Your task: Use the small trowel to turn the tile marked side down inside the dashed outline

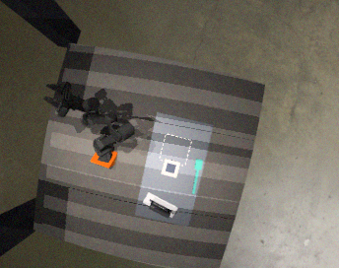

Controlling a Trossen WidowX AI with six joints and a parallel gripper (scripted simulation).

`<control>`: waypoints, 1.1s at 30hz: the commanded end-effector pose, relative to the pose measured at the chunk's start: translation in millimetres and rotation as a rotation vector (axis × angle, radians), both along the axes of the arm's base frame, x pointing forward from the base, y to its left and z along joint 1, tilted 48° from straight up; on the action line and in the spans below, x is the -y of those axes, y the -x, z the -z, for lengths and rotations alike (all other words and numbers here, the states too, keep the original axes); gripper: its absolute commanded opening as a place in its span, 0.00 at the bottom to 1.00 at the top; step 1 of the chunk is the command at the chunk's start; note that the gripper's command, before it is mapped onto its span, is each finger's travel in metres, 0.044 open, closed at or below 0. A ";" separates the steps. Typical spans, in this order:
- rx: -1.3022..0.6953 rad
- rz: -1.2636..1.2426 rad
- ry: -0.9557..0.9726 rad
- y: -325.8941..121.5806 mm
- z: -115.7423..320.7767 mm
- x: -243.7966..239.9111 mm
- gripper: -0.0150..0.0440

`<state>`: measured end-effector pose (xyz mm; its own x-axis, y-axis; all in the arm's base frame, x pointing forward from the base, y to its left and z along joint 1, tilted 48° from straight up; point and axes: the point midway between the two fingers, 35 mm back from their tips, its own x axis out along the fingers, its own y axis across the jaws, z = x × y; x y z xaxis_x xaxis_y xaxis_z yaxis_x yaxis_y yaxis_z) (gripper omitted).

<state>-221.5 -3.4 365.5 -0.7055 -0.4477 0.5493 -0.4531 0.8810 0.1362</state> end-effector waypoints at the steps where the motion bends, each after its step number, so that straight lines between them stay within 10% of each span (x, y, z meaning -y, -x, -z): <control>1: 0.000 0.000 0.000 0.0 0.0 0.0 0.89; 11: 0.000 0.000 0.000 0.0 0.0 0.1 0.44; 33: 0.000 0.000 0.000 0.0 0.0 0.0 0.25</control>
<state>-221.5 -3.4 365.5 -0.7056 -0.4476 0.5494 -0.4530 0.8811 0.1361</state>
